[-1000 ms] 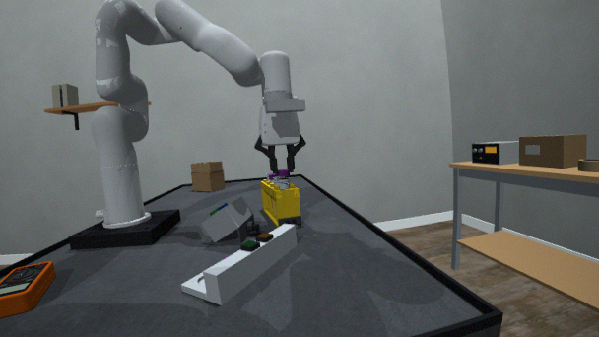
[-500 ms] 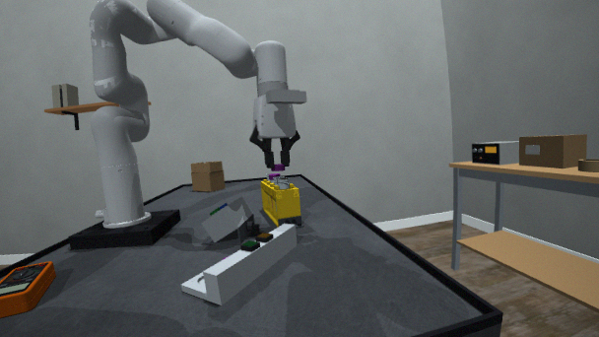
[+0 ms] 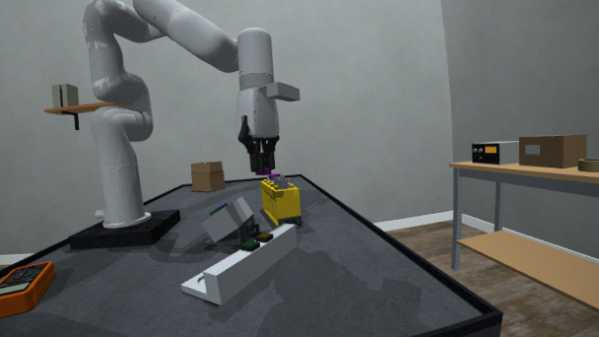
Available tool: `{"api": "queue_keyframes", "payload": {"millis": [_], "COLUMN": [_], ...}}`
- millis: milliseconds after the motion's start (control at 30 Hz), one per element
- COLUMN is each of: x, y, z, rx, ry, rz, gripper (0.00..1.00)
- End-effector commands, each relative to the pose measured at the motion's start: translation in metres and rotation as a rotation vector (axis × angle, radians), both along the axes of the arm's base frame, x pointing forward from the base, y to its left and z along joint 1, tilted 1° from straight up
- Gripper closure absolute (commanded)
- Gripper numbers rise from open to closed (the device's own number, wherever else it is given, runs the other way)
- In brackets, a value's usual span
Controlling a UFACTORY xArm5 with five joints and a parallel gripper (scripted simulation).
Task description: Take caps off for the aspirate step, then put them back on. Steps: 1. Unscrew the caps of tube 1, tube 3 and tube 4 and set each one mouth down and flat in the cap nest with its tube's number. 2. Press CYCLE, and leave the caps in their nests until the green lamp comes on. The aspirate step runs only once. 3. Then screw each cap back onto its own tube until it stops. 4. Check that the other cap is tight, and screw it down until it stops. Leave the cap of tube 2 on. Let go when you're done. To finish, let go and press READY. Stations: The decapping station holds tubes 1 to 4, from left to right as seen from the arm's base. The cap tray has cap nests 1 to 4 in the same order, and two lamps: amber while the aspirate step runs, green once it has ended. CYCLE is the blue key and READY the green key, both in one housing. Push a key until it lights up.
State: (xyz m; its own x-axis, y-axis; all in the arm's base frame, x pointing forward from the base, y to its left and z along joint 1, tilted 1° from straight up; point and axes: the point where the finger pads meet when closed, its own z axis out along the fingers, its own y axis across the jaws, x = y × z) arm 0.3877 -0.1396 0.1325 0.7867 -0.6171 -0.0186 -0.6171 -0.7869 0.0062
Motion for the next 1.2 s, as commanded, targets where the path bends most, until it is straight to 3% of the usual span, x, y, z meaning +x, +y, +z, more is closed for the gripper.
{"api": "queue_keyframes", "payload": {"millis": [0, 267, 333, 833, 1167], "x": [-0.016, -0.045, -0.045, -0.103, -0.103], "y": [-0.031, -0.084, -0.084, -0.186, -0.187], "z": [0.002, 0.002, 0.002, 0.002, -0.003], "rx": [-0.003, -0.003, -0.003, -0.004, -0.004], "ry": [-0.007, -0.006, -0.006, -0.006, -0.006], "rz": [0.021, 0.021, 0.021, 0.021, 0.021], "gripper": [1.0, 1.0, 1.0, 1.0, 1.0]}}
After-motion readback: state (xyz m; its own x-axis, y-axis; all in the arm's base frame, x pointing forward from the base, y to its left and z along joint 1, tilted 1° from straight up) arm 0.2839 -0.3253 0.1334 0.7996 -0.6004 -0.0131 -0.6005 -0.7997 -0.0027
